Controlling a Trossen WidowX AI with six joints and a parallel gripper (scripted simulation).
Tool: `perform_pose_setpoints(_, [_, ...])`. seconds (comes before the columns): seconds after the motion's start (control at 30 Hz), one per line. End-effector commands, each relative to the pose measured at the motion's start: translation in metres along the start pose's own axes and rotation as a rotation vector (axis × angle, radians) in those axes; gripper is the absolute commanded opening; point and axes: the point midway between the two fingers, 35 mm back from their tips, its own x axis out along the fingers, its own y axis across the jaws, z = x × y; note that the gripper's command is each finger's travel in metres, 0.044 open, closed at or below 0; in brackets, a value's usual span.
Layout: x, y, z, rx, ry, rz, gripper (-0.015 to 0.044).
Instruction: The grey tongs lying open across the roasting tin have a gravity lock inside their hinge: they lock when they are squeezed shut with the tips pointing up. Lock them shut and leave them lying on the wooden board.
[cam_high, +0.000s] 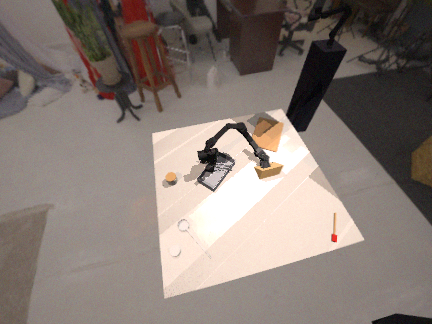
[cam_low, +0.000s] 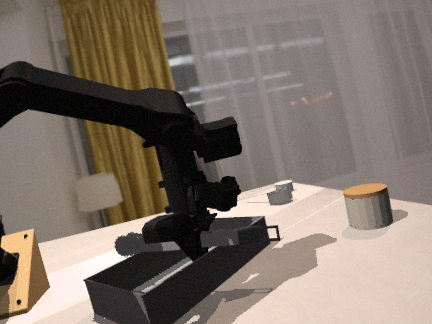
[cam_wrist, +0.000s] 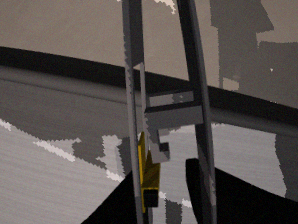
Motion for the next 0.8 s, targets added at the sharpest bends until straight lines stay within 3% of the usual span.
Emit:
perform_pose_setpoints(0.0, [0.0,-0.001,0.0,0.004,-0.001,-0.005,0.0041])
perform_pose_setpoints(0.13, [0.0,-0.001,0.0,0.004,-0.001,-0.005,0.0015])
perform_pose_setpoints(0.33, [0.0,-0.001,0.0,0.004,-0.001,-0.005,-0.0143])
perform_pose_setpoints(0.57, [-0.006,0.0,0.001,0.004,-0.001,-0.004,-0.015])
perform_pose_setpoints(0.77, [-0.063,0.004,0.002,-0.001,0.003,-0.003,-0.015])
